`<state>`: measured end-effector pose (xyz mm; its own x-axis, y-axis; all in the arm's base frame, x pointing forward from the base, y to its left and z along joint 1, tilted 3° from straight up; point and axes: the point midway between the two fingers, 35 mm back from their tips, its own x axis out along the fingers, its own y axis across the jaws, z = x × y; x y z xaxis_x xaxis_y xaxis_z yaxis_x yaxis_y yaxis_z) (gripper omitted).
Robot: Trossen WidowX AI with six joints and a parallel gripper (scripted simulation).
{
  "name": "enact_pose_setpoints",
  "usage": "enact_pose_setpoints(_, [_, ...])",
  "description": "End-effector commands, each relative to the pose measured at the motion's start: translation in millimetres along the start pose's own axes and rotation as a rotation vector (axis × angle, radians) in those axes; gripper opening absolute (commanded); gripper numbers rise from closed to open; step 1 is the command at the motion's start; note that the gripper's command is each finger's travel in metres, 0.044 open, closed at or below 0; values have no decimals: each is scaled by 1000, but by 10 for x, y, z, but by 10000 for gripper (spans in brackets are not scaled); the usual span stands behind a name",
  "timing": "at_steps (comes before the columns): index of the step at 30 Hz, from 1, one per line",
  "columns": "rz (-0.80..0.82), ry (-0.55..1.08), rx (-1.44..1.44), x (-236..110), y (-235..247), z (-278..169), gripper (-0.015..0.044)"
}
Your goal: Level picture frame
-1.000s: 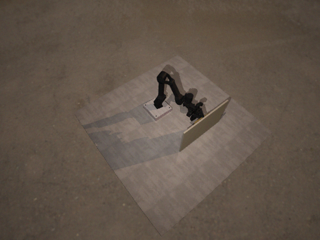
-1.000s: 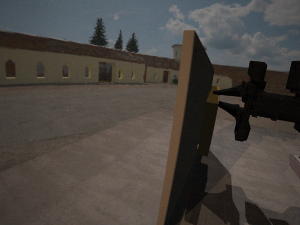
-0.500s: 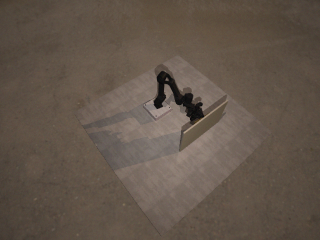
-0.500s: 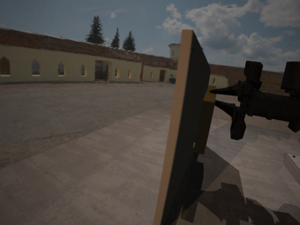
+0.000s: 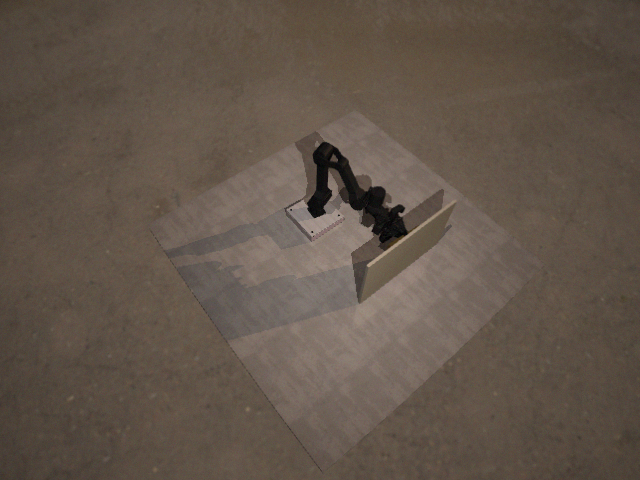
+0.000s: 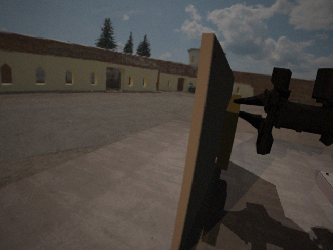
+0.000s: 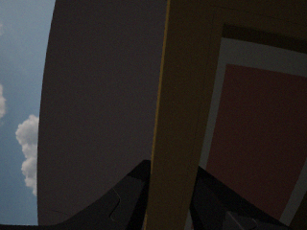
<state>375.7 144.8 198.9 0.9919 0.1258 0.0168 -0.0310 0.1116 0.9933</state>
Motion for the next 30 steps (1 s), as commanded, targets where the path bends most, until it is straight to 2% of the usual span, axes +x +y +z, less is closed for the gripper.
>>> enact_pose_setpoints(1, [5,4,6,-1,8,1,0])
enact_pose_setpoints(30, [-1,2,0,0,-61,4,0])
